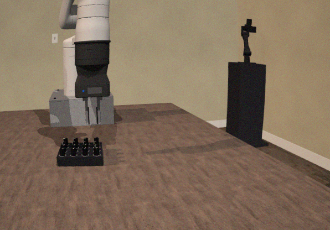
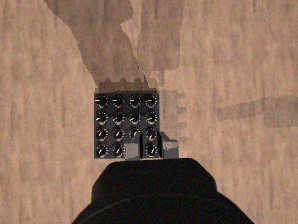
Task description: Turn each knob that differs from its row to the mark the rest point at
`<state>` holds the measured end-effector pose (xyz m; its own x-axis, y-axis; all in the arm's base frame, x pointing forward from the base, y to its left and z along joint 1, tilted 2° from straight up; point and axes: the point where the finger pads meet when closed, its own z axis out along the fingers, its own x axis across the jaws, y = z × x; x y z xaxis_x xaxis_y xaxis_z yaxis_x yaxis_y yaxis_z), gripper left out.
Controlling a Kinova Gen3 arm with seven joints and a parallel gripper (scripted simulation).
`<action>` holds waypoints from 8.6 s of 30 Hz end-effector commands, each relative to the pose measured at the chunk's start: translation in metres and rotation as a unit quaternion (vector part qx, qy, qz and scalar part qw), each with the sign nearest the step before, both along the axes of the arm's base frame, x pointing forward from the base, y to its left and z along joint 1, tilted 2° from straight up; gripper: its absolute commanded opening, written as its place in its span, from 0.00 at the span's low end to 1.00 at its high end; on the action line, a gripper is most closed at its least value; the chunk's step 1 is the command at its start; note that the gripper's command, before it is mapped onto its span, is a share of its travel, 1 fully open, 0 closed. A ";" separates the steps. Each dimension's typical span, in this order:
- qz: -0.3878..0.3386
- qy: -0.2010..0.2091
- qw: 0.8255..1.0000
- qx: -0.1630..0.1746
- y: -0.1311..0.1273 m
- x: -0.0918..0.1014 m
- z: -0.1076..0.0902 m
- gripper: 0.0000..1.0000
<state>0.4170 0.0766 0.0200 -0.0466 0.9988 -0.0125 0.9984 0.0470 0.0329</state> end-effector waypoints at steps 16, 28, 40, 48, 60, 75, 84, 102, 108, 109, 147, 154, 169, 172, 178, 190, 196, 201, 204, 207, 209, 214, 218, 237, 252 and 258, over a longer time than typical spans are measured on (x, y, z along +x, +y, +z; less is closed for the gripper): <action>0.001 -0.001 1.000 0.000 0.003 0.001 0.001 0.46; 0.001 -0.001 1.000 0.000 0.003 0.001 0.001 0.46; 0.001 -0.001 1.000 0.000 0.003 0.001 0.001 0.46; 0.001 -0.001 1.000 0.000 0.003 0.001 -0.001 0.46; 0.001 -0.001 1.000 0.000 0.003 0.001 -0.009 0.46; 0.001 -0.001 1.000 0.000 0.003 0.002 -0.025 0.46; 0.001 -0.001 1.000 0.000 0.003 0.002 -0.036 0.46; 0.001 -0.001 1.000 0.000 0.003 0.002 -0.043 0.46; 0.001 -0.001 1.000 0.000 0.003 0.002 -0.043 0.46; 0.001 -0.001 1.000 0.000 0.003 0.002 -0.043 0.46; 0.001 -0.001 1.000 0.000 0.003 0.003 -0.045 0.46; 0.001 -0.001 1.000 0.000 0.003 0.003 -0.048 0.46; 0.001 -0.001 1.000 0.000 0.003 0.003 -0.057 0.46; 0.001 -0.001 1.000 0.000 0.003 0.003 -0.057 0.46; 0.001 -0.001 1.000 0.000 0.003 0.003 -0.057 0.46; 0.001 -0.001 1.000 0.000 0.003 0.003 -0.057 0.46; 0.001 -0.001 1.000 0.000 0.003 0.003 -0.057 0.46; 0.001 -0.001 1.000 0.000 0.003 0.003 -0.057 0.46; 0.001 -0.001 1.000 0.000 0.003 0.003 -0.057 0.46; 0.001 -0.001 1.000 0.000 0.003 0.003 -0.057 0.46; 0.001 -0.001 1.000 0.000 0.003 0.003 -0.057 0.30; 0.001 -0.001 1.000 0.000 0.003 0.003 -0.057 0.30; 0.001 -0.001 1.000 0.000 0.003 0.003 -0.057 0.30; 0.001 -0.001 1.000 0.000 0.003 0.003 -0.057 0.30; -0.010 -0.001 1.000 0.000 0.003 0.003 -0.057 0.30; -0.021 -0.001 1.000 0.001 0.003 0.003 -0.057 0.30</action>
<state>0.4193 0.0795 -0.0380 -0.0104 0.9999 -0.0115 0.9994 0.0108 0.0329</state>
